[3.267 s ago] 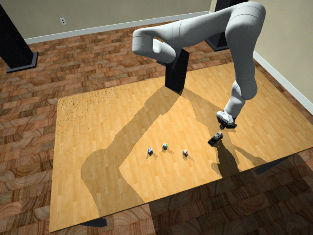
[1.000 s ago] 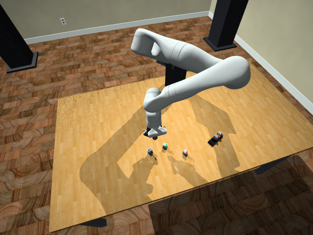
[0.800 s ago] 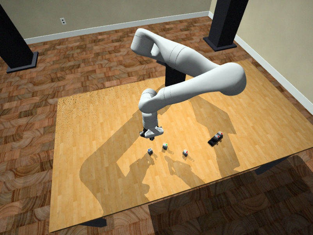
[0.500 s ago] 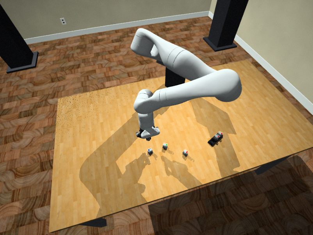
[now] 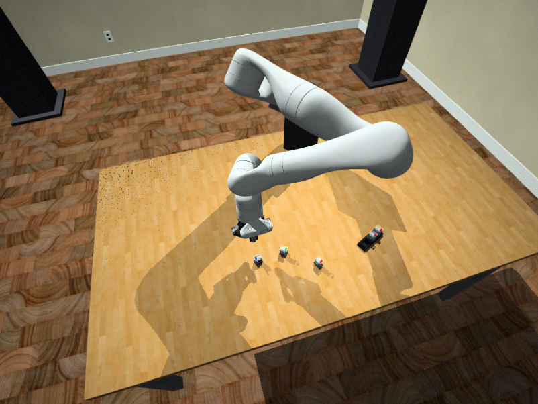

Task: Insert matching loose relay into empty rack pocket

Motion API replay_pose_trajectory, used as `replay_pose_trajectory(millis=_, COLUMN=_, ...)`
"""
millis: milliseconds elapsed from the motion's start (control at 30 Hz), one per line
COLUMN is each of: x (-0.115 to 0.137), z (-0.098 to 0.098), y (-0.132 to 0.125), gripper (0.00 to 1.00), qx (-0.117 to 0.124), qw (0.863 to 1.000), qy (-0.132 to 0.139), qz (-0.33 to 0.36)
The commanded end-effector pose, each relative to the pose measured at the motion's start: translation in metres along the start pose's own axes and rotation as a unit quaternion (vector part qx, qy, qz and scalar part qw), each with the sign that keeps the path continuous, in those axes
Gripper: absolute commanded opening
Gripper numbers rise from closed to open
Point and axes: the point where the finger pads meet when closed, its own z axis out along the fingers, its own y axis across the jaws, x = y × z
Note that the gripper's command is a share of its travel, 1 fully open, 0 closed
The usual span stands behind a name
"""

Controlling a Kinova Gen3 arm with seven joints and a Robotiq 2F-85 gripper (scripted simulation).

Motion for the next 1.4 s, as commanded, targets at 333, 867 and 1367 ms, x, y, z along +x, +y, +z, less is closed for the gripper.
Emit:
replay_pose_trajectory(millis=333, x=0.000, z=0.000, y=0.000, gripper=0.00, qx=0.000, qw=1.000, qy=0.000, qz=0.000)
replay_pose_trajectory(millis=867, x=0.000, z=0.000, y=0.000, gripper=0.00, qx=0.000, qw=1.000, qy=0.000, qz=0.000)
replay_pose_trajectory(millis=1367, x=0.001, z=0.000, y=-0.011, gripper=0.00, qx=0.001, qw=1.000, qy=0.000, qz=0.000)
